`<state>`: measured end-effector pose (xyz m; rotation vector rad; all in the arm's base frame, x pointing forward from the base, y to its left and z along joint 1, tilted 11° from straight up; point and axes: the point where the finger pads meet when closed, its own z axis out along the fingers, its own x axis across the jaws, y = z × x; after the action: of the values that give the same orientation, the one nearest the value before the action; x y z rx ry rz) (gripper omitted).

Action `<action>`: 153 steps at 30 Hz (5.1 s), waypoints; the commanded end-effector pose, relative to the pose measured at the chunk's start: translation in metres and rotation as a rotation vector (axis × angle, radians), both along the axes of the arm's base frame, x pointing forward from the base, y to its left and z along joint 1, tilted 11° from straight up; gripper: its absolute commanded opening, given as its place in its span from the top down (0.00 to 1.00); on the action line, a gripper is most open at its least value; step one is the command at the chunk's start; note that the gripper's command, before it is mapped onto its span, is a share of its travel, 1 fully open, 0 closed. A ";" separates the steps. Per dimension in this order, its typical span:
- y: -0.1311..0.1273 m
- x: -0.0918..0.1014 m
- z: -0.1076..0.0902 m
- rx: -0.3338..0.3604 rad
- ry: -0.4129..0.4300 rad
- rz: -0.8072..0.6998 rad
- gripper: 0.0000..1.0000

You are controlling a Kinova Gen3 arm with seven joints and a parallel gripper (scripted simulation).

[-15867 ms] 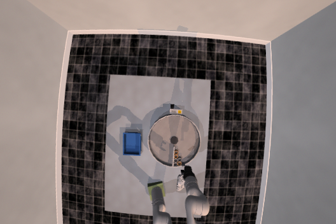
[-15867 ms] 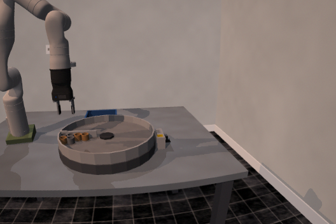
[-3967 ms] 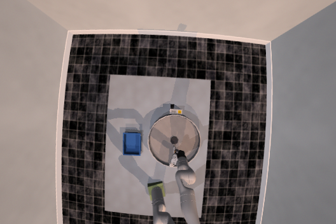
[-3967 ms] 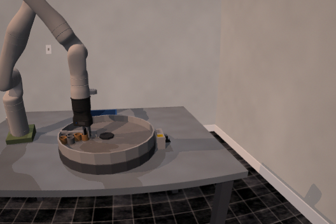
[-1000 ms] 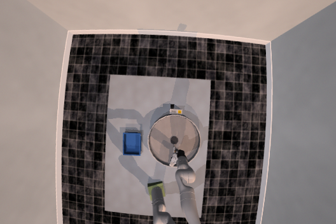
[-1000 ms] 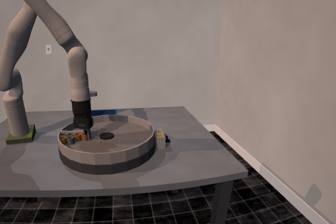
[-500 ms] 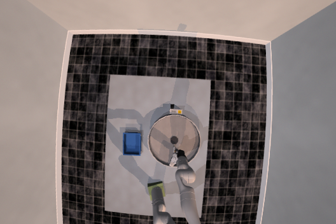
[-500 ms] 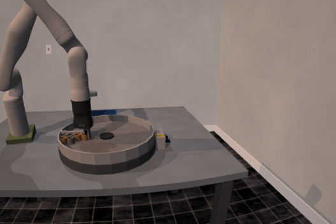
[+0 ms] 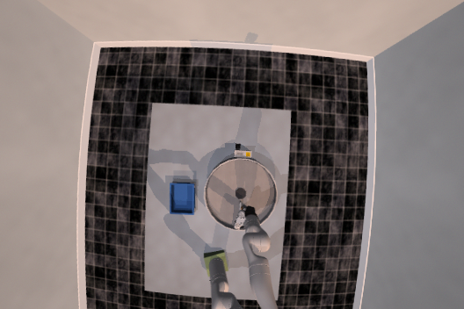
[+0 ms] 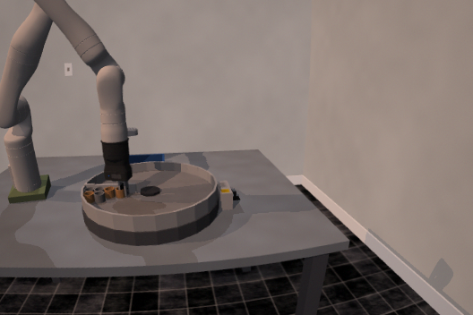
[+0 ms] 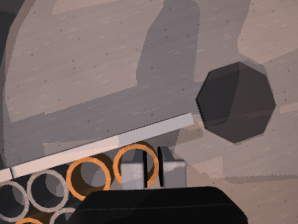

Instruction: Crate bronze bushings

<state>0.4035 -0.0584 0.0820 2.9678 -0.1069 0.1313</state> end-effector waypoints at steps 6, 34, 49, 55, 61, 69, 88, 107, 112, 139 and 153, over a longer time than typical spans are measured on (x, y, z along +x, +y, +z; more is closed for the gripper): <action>0.001 0.000 0.003 0.000 -0.002 0.000 1.00; 0.003 -0.001 0.015 0.000 -0.001 0.000 1.00; 0.004 -0.001 0.022 0.000 -0.001 0.000 1.00; 0.004 -0.001 0.022 0.000 -0.001 0.000 1.00; 0.005 -0.002 0.030 0.000 -0.001 0.000 1.00; 0.005 -0.002 0.030 0.000 -0.001 0.000 1.00; 0.007 -0.003 0.037 0.000 -0.001 0.000 1.00; 0.008 -0.004 0.048 0.000 -0.001 0.000 1.00; 0.011 -0.005 0.064 0.000 -0.001 0.000 1.00; 0.015 -0.007 0.083 0.000 -0.001 0.000 1.00; 0.068 -0.021 0.072 0.000 -0.001 0.000 1.00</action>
<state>0.3826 0.0091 0.1538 2.9677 -0.1092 0.1300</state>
